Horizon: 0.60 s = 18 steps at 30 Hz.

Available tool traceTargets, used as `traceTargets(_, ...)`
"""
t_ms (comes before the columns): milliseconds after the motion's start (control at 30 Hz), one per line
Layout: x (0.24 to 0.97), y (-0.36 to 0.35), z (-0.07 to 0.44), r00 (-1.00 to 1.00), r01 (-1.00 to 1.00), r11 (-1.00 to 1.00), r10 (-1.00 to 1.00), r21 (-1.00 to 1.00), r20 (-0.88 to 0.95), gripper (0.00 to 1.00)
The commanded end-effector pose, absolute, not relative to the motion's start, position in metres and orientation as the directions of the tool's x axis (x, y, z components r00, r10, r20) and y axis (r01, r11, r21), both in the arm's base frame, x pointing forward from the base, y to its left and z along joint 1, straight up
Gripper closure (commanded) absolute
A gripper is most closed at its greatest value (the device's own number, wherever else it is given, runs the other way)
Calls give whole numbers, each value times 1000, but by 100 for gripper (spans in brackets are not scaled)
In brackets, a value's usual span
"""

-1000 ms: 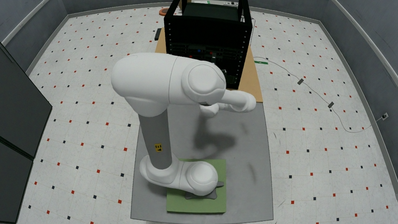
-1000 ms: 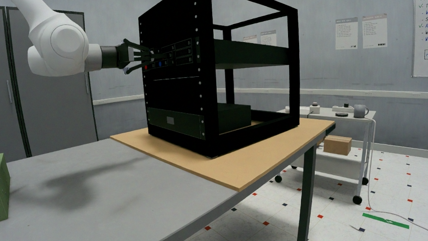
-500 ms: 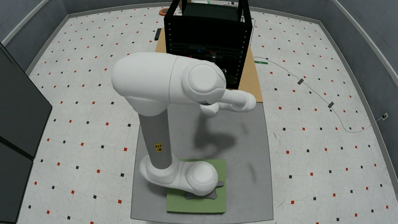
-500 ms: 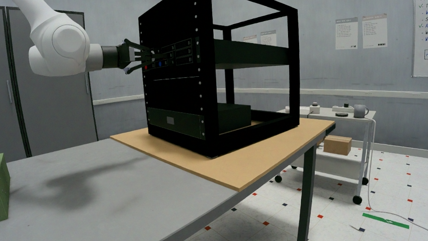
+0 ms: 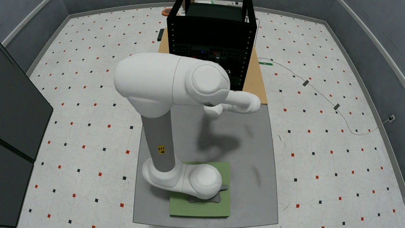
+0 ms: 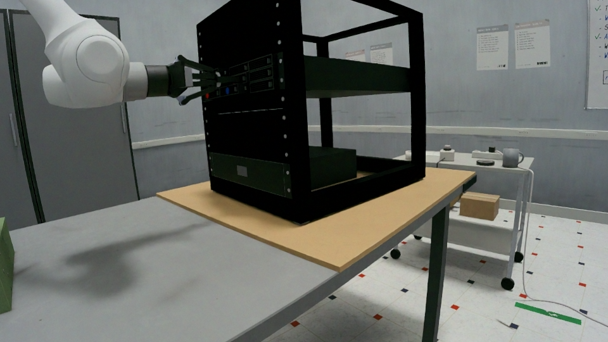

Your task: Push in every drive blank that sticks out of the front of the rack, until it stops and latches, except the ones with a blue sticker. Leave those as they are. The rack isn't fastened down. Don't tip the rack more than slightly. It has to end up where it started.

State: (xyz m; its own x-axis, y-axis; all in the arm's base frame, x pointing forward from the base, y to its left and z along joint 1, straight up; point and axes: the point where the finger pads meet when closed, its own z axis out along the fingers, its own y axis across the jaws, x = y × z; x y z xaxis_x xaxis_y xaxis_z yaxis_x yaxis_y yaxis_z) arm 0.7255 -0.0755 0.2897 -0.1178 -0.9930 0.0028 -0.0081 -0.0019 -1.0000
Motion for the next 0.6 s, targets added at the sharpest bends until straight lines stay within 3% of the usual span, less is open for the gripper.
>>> traceTargets(0, 726, -76, 290, -118, -7, -2, -993, -1000, 3, 90)
traceTargets(567, 729, -76, 290, -118, -7, -2, -993, -1000, 3, 90)
